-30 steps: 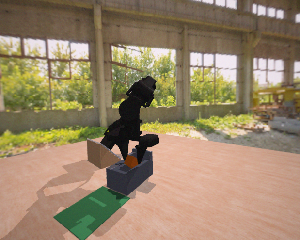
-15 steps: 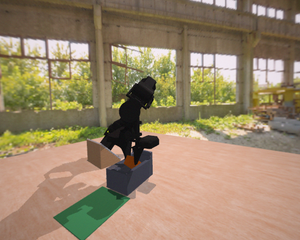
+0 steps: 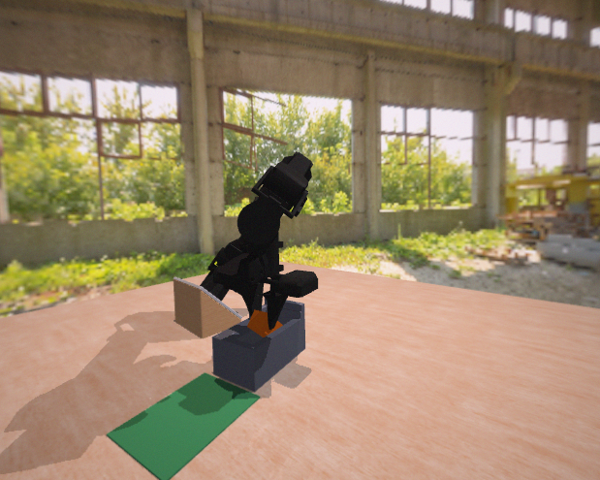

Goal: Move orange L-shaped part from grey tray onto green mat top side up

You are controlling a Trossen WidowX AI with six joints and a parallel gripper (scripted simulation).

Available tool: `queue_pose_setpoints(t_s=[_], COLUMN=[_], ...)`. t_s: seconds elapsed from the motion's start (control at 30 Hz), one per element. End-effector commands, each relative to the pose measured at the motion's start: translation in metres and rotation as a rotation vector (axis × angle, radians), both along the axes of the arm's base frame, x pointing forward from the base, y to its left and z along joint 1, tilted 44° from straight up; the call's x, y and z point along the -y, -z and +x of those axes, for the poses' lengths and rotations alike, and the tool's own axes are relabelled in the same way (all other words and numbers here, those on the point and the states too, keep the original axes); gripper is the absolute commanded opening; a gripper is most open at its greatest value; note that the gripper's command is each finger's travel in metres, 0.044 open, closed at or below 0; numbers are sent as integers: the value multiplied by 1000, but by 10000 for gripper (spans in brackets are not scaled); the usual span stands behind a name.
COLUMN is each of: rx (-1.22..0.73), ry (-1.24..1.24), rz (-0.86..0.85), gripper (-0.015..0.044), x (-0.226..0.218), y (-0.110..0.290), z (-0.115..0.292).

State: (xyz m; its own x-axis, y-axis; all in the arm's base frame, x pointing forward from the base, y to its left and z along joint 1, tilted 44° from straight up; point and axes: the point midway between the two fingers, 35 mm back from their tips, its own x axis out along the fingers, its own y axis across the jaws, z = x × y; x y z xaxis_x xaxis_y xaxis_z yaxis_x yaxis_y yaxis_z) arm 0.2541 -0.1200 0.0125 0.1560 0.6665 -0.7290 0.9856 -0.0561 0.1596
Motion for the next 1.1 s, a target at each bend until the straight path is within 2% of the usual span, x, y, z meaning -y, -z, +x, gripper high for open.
queue_pose_setpoints(t_s=[0.0,1.07], rx=[1,0], ry=[-3,2], rz=[0,2], gripper=[0,0], x=[2,36], y=[-3,-39], z=[-1,-8])
